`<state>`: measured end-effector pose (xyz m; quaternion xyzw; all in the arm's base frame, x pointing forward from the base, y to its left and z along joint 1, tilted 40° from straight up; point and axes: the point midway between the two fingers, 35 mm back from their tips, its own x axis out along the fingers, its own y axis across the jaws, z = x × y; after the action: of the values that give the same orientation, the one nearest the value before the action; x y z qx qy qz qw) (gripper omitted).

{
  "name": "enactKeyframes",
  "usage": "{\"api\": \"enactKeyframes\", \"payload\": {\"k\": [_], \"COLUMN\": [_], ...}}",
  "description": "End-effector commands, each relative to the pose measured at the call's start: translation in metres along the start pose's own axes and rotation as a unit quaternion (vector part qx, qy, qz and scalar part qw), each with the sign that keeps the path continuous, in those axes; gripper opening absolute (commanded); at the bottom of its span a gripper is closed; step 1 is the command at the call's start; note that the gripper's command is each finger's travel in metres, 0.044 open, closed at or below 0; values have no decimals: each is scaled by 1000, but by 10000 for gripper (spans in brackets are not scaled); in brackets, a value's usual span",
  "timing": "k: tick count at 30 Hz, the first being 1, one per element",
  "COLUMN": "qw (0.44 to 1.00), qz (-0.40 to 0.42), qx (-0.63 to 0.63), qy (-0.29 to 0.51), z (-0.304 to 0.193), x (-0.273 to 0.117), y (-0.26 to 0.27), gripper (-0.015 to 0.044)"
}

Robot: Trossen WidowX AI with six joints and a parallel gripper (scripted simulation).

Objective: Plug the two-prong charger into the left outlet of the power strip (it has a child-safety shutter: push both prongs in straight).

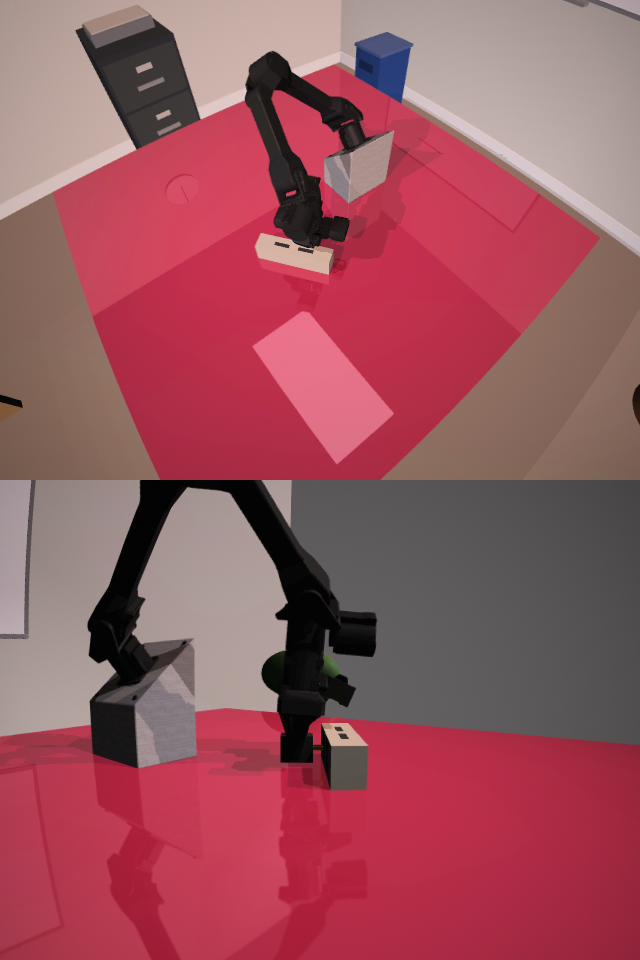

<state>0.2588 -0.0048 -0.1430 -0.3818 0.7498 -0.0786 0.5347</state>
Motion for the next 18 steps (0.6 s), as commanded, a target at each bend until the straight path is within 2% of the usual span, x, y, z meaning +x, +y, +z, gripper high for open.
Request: {"api": "enactKeyframes", "payload": {"k": [1, 18], "qw": [1000, 1000], "qz": [0, 0], "qx": [-1, -1], "qy": [0, 0], "z": [0, 3], "x": [0, -1], "y": [0, 0], "gripper": [0, 0]}}
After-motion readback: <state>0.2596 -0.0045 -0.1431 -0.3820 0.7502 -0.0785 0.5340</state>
